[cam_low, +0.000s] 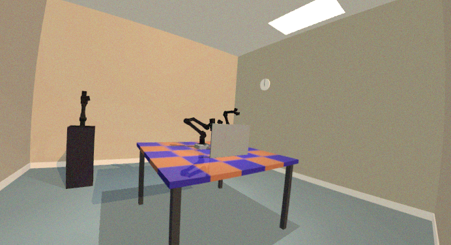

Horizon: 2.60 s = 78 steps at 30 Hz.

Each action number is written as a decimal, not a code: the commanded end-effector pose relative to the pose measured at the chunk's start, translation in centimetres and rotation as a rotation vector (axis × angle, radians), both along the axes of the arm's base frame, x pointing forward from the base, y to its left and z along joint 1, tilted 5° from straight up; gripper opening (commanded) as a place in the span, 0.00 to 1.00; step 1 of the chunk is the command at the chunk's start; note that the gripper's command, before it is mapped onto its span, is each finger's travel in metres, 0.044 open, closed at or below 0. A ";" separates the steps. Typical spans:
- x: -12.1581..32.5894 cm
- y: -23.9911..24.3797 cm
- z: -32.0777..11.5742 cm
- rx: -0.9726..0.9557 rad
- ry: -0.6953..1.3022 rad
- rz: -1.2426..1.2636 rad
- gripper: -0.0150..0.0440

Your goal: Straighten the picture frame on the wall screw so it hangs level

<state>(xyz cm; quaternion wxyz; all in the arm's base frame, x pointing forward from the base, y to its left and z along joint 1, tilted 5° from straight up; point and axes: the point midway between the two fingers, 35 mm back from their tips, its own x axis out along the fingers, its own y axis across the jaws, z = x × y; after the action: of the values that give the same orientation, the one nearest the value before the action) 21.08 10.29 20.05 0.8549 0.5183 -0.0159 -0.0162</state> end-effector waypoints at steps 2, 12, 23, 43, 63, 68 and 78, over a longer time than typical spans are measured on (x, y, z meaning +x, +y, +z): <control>0.0 -0.1 0.0 0.008 0.000 -0.006 0.69; 0.0 -0.1 0.0 0.008 0.000 -0.006 0.69; 0.0 -0.1 0.0 0.008 0.000 -0.006 0.69; 0.4 0.1 -0.2 0.000 0.000 0.000 0.69; 7.3 -1.3 -3.9 0.006 -0.006 -0.006 0.69; 7.3 -1.2 -3.9 0.006 -0.006 -0.006 0.69; 11.8 -1.1 -3.4 0.006 -0.010 -0.006 0.69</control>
<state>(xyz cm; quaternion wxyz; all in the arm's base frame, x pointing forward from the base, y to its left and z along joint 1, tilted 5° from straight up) 30.57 9.26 16.49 0.8550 0.5179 -0.0204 -0.0164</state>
